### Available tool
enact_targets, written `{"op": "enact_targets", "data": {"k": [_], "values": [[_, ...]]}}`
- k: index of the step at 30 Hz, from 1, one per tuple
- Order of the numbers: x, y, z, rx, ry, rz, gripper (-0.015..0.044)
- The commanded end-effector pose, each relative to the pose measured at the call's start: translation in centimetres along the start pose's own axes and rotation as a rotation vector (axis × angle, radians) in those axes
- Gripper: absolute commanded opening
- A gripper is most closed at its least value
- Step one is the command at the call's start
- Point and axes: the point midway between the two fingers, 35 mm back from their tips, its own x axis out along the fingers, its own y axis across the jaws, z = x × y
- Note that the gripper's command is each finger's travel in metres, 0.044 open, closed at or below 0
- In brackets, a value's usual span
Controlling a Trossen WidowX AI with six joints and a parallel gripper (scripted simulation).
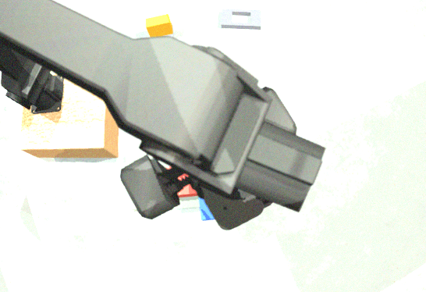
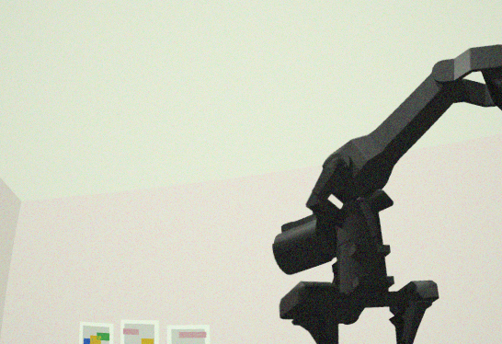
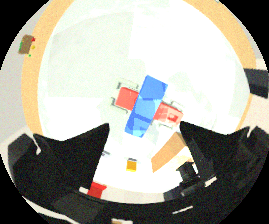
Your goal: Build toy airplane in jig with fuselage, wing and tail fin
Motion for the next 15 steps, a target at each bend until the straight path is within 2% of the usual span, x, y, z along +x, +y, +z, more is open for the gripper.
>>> {"op": "enact_targets", "data": {"k": [1,8,15], "values": [[-0.08,0.03,0.09,-0.547,0.001,-0.004,0.044],[0.01,0.09,0.15,-1.181,0.002,-0.004,0.044],[0.02,0.09,0.15,-1.197,0.002,-0.004,0.044]]}}
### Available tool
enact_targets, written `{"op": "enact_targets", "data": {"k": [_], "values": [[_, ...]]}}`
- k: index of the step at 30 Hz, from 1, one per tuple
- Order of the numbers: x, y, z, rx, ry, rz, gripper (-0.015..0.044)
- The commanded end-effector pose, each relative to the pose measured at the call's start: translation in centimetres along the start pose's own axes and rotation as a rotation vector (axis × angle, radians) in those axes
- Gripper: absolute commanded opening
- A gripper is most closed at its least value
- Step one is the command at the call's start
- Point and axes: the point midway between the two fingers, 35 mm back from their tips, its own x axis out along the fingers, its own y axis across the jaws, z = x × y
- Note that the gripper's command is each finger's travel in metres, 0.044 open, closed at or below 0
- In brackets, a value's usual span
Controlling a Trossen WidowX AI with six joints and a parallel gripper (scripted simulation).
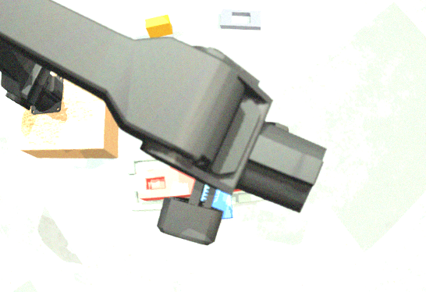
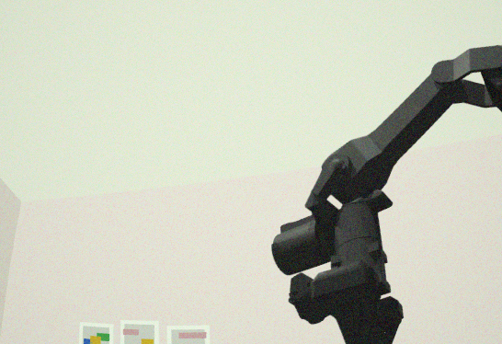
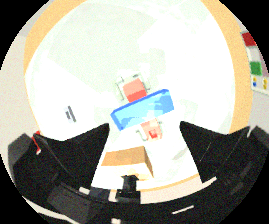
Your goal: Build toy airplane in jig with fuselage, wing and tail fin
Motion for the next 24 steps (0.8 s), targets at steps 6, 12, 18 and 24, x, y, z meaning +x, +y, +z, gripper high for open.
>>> {"op": "enact_targets", "data": {"k": [6,12,18,24], "values": [[0.0,0.0,0.0,-0.421,0.005,-0.002,0.044],[0.0,0.0,0.0,-0.421,0.005,-0.002,0.044],[-0.2,3.5,-0.5,-0.439,-0.006,0.007,0.044],[-0.5,11.9,-3.8,-0.476,-0.02,0.036,0.044]]}}
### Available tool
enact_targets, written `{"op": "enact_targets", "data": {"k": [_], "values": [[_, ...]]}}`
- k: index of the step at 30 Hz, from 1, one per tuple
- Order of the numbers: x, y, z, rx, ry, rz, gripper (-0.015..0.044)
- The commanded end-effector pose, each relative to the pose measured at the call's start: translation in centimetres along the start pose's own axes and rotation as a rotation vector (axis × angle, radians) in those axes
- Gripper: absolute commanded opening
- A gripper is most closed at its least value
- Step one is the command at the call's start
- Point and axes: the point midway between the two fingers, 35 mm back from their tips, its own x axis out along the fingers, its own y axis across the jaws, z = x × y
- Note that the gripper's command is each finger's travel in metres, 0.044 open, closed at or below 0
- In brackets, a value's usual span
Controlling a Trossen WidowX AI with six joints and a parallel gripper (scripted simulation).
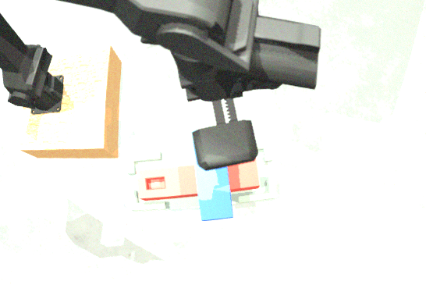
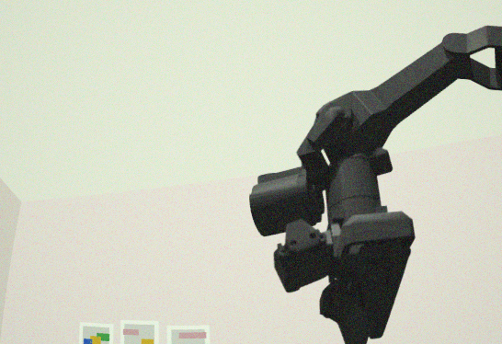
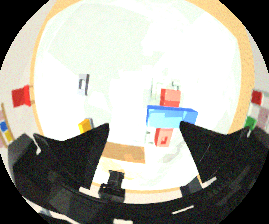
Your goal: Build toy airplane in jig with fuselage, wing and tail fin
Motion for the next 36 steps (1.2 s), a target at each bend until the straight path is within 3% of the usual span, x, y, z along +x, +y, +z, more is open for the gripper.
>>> {"op": "enact_targets", "data": {"k": [1,13,21,26,36], "values": [[0.1,5.8,-0.4,-0.01,0.0,0.017,0.044],[0.6,19.2,-7.0,0.033,0.033,0.012,0.044],[0.9,19.4,-7.1,0.033,0.034,0.011,0.044],[6.1,19.4,-7.3,0.033,0.034,0.012,0.044],[7.8,19.4,-7.4,0.033,0.034,0.012,0.044]]}}
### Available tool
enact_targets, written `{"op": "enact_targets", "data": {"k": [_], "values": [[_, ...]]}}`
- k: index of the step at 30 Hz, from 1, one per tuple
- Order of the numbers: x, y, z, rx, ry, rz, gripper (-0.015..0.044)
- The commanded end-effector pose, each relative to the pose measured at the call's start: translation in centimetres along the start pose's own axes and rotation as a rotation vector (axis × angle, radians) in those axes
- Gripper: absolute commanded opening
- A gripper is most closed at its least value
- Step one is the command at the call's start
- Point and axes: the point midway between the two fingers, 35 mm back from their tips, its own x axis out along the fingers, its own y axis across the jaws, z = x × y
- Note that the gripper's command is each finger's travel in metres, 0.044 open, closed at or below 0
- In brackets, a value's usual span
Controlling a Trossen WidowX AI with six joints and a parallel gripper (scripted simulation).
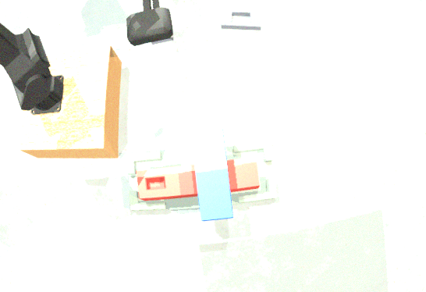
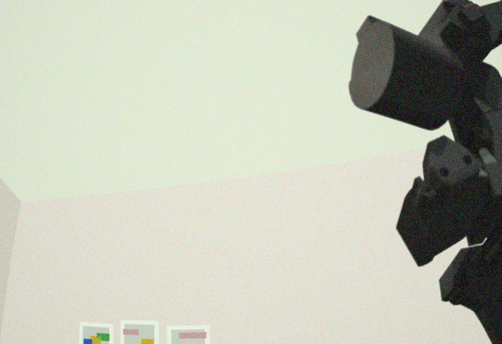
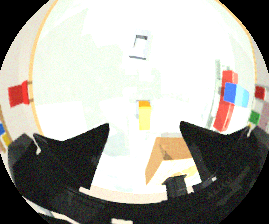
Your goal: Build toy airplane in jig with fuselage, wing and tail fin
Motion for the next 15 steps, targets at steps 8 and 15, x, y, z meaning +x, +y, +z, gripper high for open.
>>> {"op": "enact_targets", "data": {"k": [8,15], "values": [[1.9,-0.1,-0.4,0.005,0.016,-0.004,0.044],[3.0,-0.1,-0.3,0.005,0.016,-0.004,0.044]]}}
